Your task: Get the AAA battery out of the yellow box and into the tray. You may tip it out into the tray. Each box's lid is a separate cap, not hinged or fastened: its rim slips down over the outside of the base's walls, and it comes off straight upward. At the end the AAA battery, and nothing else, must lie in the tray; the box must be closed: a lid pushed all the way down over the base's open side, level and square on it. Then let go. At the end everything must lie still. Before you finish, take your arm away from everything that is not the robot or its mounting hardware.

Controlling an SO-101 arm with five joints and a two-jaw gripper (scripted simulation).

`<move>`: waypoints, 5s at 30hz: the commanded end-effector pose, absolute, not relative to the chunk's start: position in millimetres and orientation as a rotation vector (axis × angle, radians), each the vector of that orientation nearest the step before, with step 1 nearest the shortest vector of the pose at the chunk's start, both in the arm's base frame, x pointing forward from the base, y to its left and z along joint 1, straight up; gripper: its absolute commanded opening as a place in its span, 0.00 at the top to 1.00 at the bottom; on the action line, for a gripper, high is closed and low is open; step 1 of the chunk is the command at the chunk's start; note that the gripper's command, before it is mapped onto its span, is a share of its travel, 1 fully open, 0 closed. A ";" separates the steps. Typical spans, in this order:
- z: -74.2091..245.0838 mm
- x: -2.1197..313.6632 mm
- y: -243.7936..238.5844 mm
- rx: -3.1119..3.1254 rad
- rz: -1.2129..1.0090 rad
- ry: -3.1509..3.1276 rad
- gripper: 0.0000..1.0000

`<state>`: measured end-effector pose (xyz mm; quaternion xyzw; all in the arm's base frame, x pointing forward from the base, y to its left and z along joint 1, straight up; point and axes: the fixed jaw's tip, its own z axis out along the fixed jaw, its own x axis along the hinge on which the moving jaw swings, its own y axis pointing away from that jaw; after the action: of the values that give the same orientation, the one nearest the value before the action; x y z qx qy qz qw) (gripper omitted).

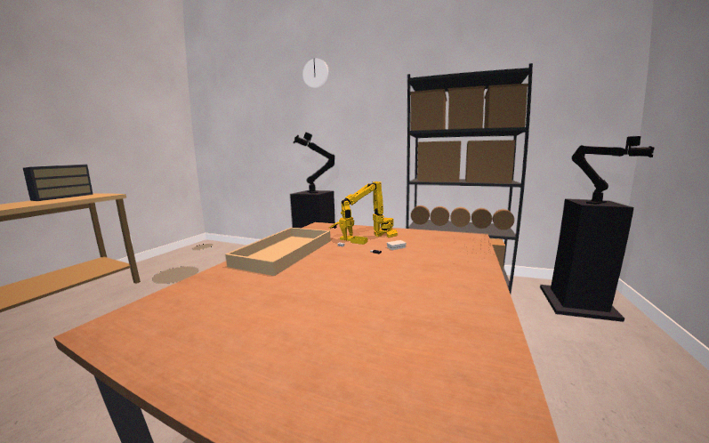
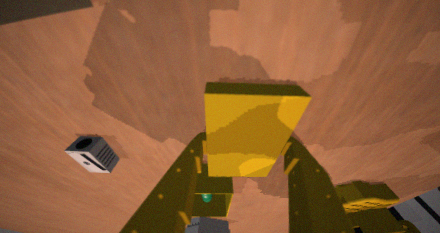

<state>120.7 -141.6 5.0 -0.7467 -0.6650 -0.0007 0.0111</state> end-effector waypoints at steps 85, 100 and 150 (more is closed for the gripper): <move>68.1 120.8 -144.2 -2.344 0.000 -2.092 0.69; 77.1 124.2 -148.2 -2.344 0.000 -2.092 0.69; 72.7 122.9 -146.4 -2.344 0.000 -2.092 0.69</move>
<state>122.2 -143.8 67.6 -0.7467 -0.6649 -0.0005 0.0186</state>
